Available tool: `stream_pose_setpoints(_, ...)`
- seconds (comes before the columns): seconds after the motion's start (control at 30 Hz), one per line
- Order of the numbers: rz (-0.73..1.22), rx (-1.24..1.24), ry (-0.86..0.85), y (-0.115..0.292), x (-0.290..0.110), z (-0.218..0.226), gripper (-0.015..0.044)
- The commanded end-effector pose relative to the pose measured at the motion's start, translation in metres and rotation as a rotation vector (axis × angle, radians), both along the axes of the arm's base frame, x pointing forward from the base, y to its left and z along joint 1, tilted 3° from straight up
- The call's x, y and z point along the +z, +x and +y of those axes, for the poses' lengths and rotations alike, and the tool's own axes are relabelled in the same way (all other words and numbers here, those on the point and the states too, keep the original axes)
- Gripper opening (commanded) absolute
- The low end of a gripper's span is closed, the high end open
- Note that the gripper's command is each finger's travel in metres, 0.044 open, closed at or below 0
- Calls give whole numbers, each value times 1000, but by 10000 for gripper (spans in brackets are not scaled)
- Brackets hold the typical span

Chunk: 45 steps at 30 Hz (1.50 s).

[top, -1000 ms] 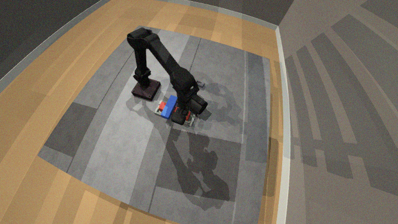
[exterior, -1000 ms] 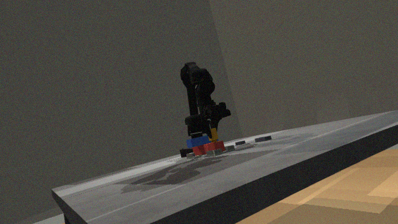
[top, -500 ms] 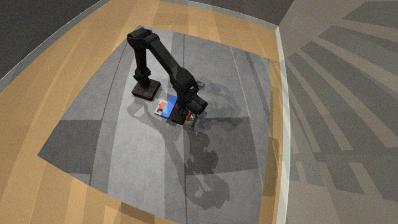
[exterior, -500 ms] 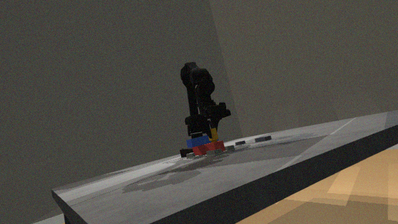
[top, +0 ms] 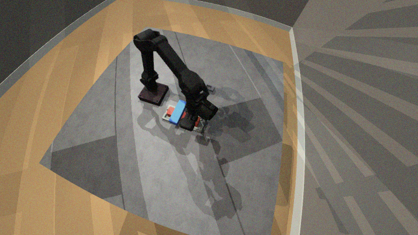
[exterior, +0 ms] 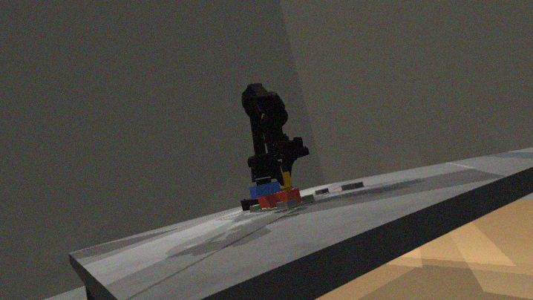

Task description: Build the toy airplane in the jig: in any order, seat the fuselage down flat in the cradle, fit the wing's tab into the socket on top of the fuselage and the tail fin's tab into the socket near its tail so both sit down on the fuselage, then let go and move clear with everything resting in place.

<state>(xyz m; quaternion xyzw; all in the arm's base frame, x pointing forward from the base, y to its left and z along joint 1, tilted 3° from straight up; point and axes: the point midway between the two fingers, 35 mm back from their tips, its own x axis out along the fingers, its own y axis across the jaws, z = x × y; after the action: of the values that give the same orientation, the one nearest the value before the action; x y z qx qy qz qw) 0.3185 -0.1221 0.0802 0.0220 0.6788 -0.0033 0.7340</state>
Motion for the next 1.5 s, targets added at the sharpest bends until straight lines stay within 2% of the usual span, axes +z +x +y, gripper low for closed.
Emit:
stream_pose_setpoints(0.0, 4, -2, 2, 0, -2, 1, 67)
stream_pose_setpoints(0.73, 0, 0, 0, 0, 0, 0, 78)
stream_pose_setpoints(0.97, 0, 0, 0, 0, 0, 0, 32)
stream_pose_setpoints(1.0, 0, 0, 0, 0, 0, 0, 5)
stream_pose_setpoints(1.13, 0, 0, 0, 0, 0, 0, 0)
stream_pose_setpoints(1.47, 0, 0, 0, 0, 0, 0, 260)
